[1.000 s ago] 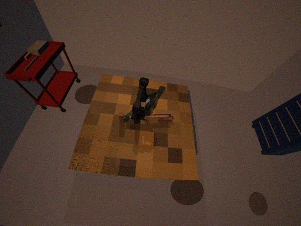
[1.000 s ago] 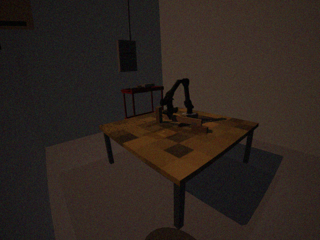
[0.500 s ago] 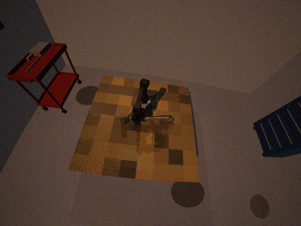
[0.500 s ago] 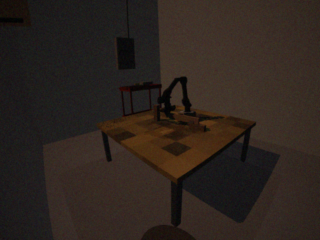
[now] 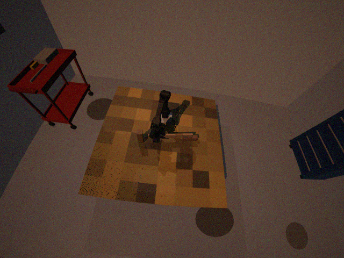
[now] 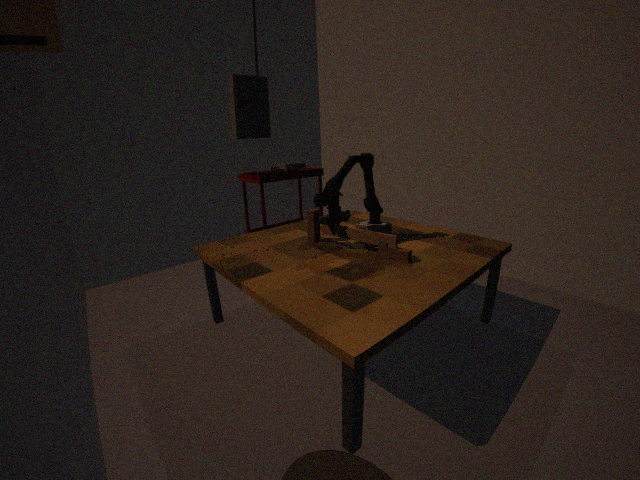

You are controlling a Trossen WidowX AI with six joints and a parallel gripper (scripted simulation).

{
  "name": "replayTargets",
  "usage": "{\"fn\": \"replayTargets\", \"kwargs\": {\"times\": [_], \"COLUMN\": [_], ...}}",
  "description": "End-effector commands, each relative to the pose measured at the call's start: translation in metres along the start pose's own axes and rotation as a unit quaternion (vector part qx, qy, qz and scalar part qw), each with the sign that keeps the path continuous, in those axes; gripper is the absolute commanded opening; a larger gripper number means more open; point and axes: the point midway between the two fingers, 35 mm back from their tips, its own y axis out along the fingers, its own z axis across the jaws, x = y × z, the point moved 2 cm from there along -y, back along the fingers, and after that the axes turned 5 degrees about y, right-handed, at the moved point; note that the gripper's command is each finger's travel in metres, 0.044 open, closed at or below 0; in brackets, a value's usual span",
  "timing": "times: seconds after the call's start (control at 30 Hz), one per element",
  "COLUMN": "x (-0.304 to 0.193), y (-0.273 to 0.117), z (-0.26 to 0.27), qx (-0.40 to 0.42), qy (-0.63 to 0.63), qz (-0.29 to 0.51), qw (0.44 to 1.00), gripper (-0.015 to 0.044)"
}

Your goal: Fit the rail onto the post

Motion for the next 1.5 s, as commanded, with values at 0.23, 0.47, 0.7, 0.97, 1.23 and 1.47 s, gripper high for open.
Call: {"fn": "replayTargets", "kwargs": {"times": [0.23,0.47,0.7,0.97,1.23,1.47], "x": [-0.004,-0.006,-0.008,-0.011,-0.013,-0.016], "y": [-0.001,-0.001,-0.001,-0.001,-0.001,-0.001], "z": [-0.002,-0.003,-0.003,-0.004,-0.004,-0.004], "qx": [-0.002,-0.003,-0.003,-0.003,-0.003,-0.003], "qy": [-0.002,-0.002,-0.002,-0.002,-0.002,-0.002], "qz": [0.001,0.001,0.001,0.001,0.001,0.001], "qw": [1.000,1.000,1.000,1.000,1.000,1.000], "gripper": [0.0000,0.0000,0.0000,0.0000,0.0000,0.0000]}}
